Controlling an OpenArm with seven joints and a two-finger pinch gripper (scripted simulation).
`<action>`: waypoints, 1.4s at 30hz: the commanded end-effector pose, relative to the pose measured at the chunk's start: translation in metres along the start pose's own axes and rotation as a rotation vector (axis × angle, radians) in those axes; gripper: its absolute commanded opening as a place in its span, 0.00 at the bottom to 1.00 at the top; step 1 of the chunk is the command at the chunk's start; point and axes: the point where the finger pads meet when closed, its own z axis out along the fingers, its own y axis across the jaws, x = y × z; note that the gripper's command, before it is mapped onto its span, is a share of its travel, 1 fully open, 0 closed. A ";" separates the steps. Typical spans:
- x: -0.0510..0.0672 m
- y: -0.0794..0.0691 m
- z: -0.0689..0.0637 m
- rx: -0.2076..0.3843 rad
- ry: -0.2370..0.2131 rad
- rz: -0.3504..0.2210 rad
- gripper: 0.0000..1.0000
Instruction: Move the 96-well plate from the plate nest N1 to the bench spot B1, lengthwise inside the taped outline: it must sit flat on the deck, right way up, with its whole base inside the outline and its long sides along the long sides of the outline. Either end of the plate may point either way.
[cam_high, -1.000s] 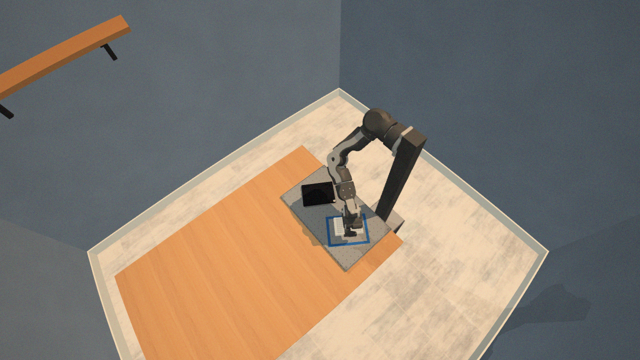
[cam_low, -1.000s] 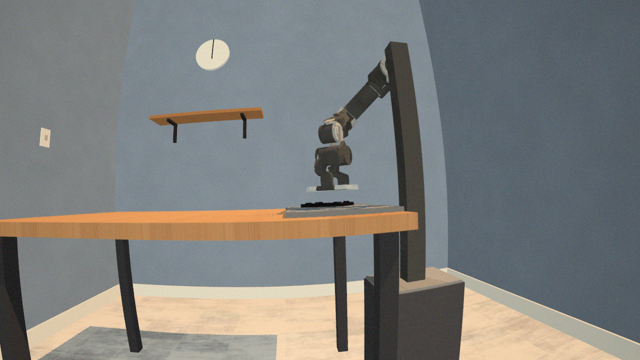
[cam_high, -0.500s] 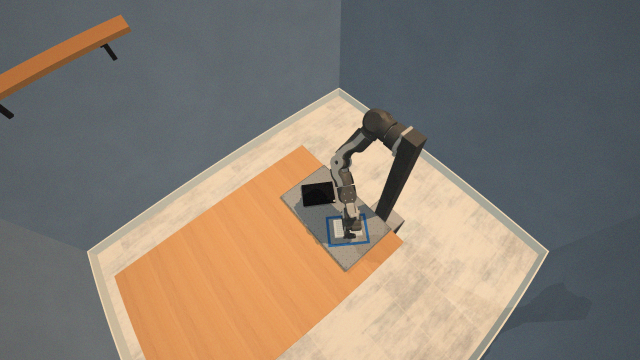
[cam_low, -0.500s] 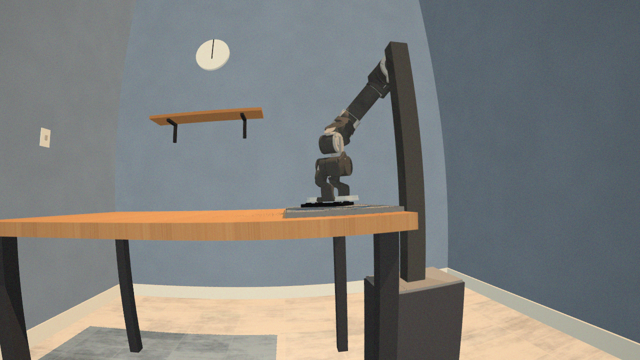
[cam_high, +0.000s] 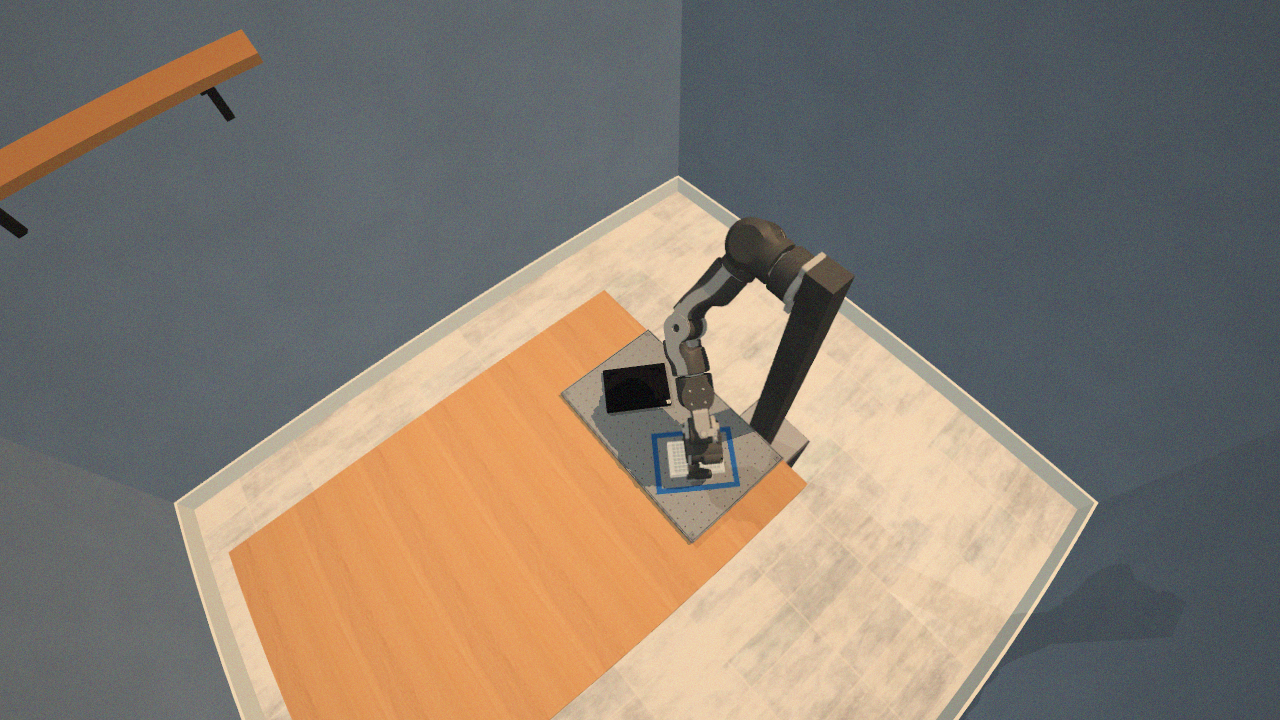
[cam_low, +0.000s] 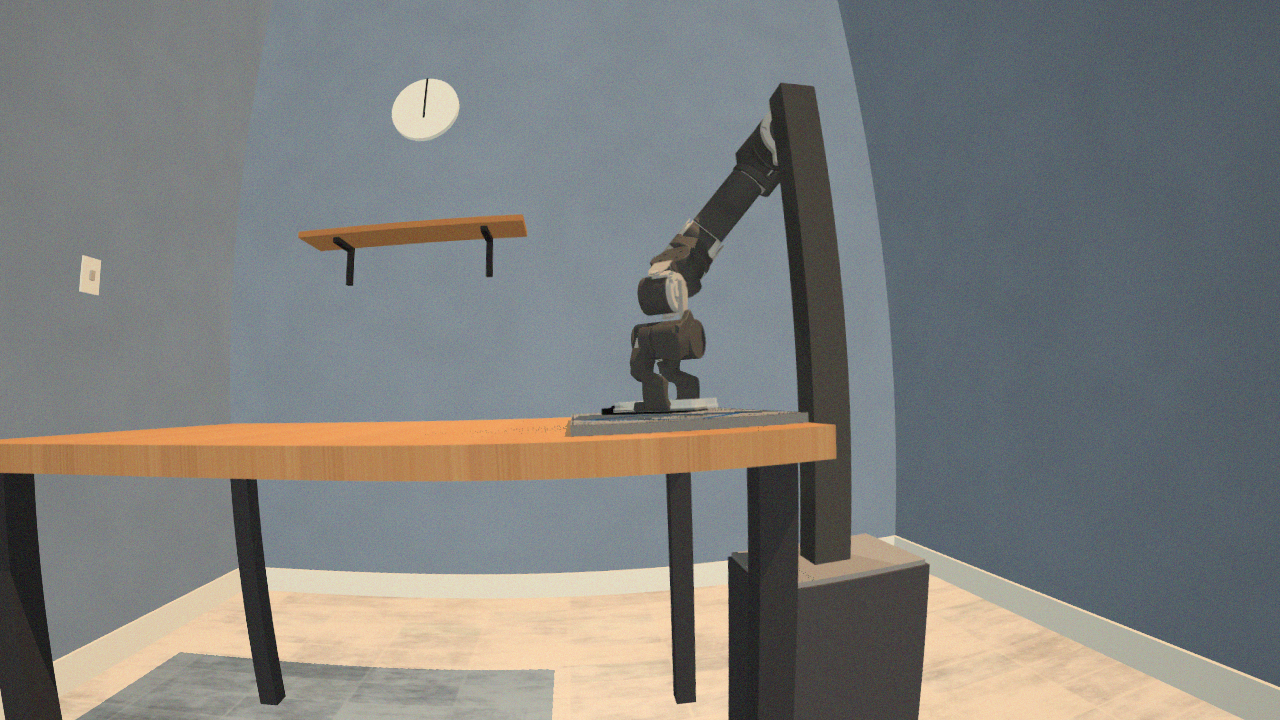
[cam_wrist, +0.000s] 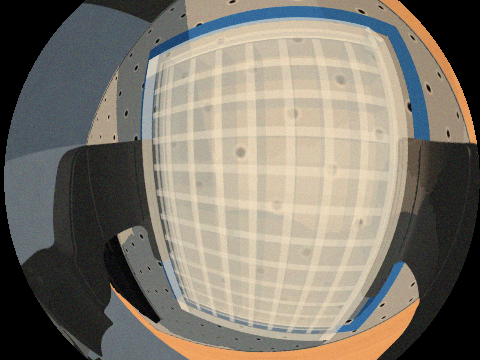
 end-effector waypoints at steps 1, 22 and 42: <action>0.000 0.002 0.000 -0.009 0.000 -0.005 0.00; -0.003 0.002 -0.004 -0.003 -0.006 0.001 0.00; 0.000 -0.001 -0.003 0.001 -0.002 0.000 0.00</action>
